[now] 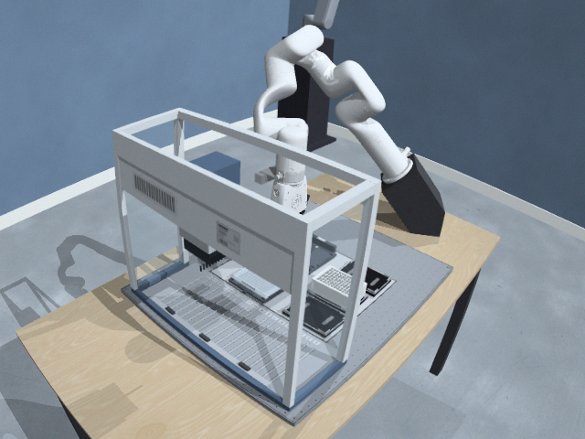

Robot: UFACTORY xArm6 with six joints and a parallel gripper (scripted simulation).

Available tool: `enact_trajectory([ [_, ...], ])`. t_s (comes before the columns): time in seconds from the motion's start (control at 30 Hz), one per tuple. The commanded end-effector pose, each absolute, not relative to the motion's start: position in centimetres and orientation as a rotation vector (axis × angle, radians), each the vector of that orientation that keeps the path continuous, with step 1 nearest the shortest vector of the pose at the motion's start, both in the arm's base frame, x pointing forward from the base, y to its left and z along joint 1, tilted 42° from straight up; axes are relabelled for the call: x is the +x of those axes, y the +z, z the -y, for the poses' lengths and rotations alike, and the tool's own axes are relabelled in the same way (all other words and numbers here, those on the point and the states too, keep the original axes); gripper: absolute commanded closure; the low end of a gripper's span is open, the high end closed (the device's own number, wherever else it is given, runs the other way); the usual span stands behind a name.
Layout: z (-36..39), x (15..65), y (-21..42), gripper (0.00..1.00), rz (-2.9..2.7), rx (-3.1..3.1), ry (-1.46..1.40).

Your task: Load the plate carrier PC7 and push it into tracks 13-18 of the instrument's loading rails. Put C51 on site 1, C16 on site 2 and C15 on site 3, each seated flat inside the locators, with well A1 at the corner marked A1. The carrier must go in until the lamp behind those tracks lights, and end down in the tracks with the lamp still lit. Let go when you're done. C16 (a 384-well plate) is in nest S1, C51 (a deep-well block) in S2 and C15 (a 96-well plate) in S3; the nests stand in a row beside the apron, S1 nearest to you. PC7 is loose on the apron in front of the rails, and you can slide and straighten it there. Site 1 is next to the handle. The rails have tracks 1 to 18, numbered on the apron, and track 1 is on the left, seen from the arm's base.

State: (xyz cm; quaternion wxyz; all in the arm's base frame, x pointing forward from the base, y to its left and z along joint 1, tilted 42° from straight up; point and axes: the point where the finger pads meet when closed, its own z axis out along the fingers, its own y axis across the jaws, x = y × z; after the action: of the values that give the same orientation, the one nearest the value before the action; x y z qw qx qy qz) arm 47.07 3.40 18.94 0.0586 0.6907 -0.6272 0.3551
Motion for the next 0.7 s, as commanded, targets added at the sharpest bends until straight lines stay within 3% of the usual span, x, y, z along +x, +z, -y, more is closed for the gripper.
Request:
enact_trajectory([
  [0.0,-3.9,47.1,18.8,0.0,1.863,2.116,1.072],
  [0.67,-11.5,46.3,14.9,0.0,1.863,2.117,1.072],
])
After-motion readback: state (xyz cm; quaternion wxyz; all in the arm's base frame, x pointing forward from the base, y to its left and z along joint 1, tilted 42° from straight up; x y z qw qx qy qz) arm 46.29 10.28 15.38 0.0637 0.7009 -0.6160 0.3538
